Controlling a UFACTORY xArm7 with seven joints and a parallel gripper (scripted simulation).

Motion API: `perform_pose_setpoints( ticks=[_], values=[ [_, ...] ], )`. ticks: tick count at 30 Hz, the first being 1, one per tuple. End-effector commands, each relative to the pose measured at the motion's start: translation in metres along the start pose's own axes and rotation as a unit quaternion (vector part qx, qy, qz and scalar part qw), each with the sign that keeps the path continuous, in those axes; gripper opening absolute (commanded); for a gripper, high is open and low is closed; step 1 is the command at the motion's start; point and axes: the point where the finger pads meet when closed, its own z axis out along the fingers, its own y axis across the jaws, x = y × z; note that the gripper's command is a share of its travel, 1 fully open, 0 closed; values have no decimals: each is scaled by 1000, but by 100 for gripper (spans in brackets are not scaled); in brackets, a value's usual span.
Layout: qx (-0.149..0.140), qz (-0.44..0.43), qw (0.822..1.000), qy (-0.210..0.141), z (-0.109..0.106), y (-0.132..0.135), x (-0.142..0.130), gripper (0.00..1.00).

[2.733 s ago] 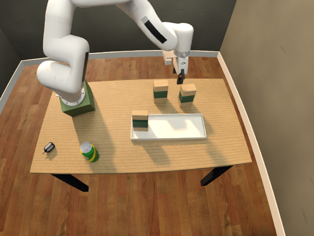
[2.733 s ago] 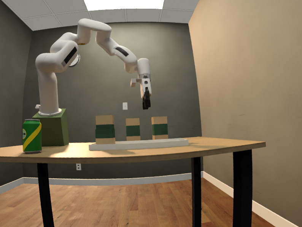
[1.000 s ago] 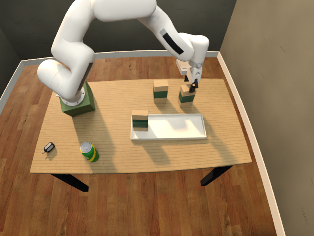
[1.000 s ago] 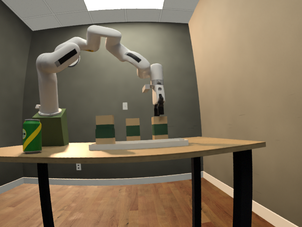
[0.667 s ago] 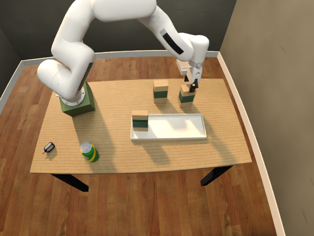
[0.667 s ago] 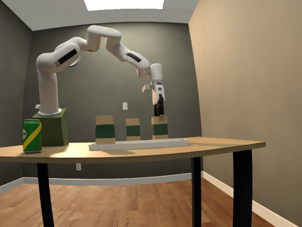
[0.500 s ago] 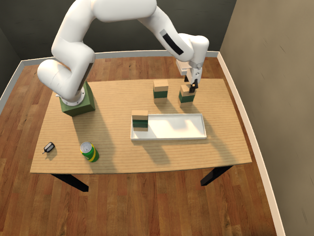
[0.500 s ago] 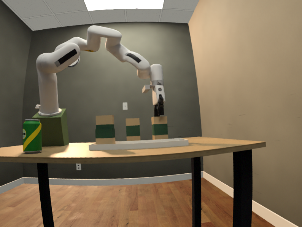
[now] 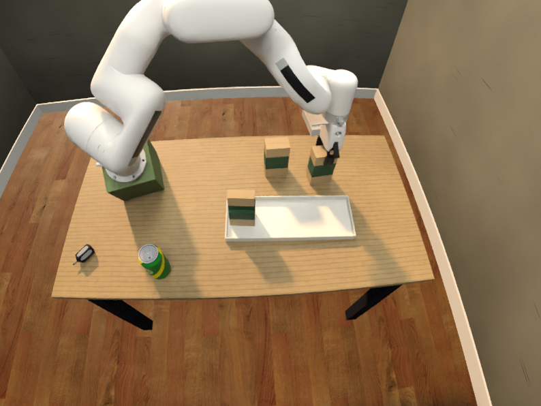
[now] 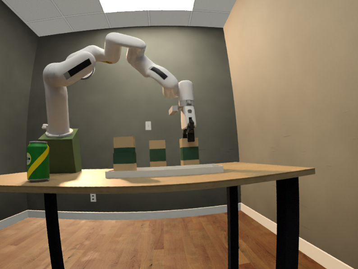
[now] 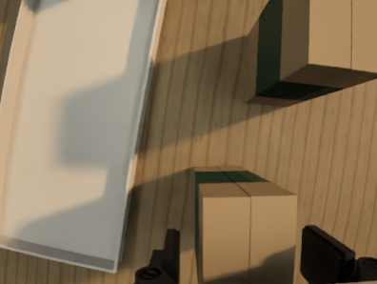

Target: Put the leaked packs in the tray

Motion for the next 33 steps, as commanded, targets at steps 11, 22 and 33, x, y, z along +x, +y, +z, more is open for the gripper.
perform_pose_setpoints(
  ticks=[11, 22, 33],
  values=[
    [0, 0, 1000, -3, 20, 0, -2, 85],
    [0, 0, 1000, -3, 22, 0, -2, 85],
    [0, 0, 1000, -3, 22, 0, -2, 25]
  ],
)
